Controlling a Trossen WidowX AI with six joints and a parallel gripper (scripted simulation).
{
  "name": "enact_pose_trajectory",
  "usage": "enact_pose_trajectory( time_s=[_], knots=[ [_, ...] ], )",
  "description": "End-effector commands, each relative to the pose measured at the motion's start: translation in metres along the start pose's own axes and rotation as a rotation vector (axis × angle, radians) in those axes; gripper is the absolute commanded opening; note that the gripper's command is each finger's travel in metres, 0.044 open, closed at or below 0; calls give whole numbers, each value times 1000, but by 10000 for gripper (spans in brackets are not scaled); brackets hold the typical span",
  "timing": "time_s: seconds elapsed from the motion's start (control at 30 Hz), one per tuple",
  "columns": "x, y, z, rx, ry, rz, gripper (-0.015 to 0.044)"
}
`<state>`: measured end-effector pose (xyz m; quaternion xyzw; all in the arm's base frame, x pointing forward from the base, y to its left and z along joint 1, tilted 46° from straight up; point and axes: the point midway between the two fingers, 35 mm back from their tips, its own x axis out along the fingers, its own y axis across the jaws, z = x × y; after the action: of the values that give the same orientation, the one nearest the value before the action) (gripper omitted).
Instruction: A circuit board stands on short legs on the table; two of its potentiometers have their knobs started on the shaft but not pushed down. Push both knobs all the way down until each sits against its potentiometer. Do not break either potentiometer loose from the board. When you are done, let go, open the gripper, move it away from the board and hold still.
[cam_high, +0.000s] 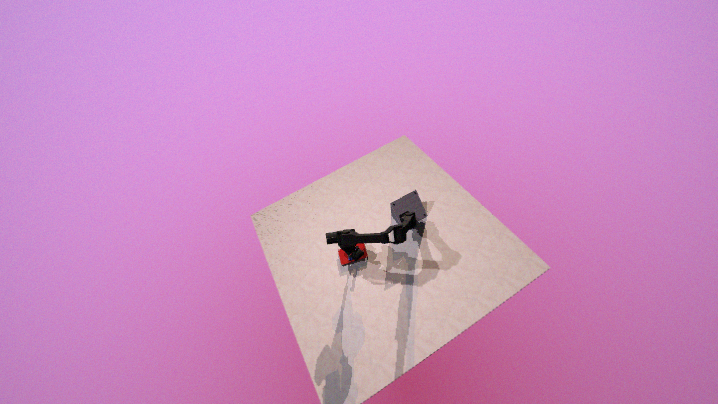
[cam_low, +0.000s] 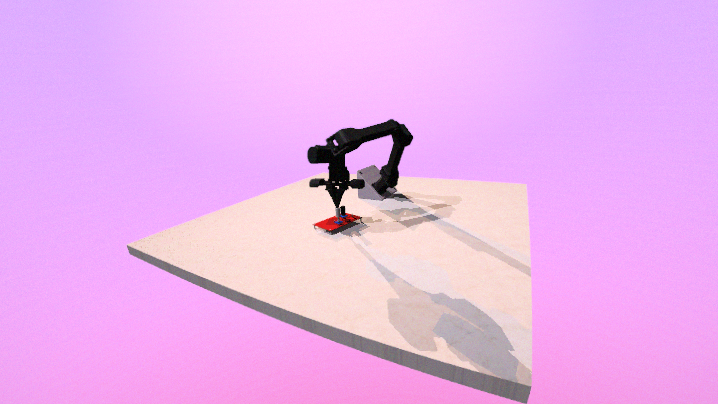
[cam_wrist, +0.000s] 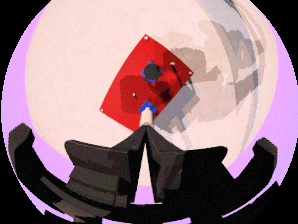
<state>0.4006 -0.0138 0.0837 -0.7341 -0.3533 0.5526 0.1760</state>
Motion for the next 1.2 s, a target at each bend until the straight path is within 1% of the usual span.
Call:
enact_pose_trajectory(
  time_s=[0.0,1.17],
  knots=[
    [0,-1,0,6,2,-6,0],
    [10,-1,1,6,2,-6,0]
  ],
)
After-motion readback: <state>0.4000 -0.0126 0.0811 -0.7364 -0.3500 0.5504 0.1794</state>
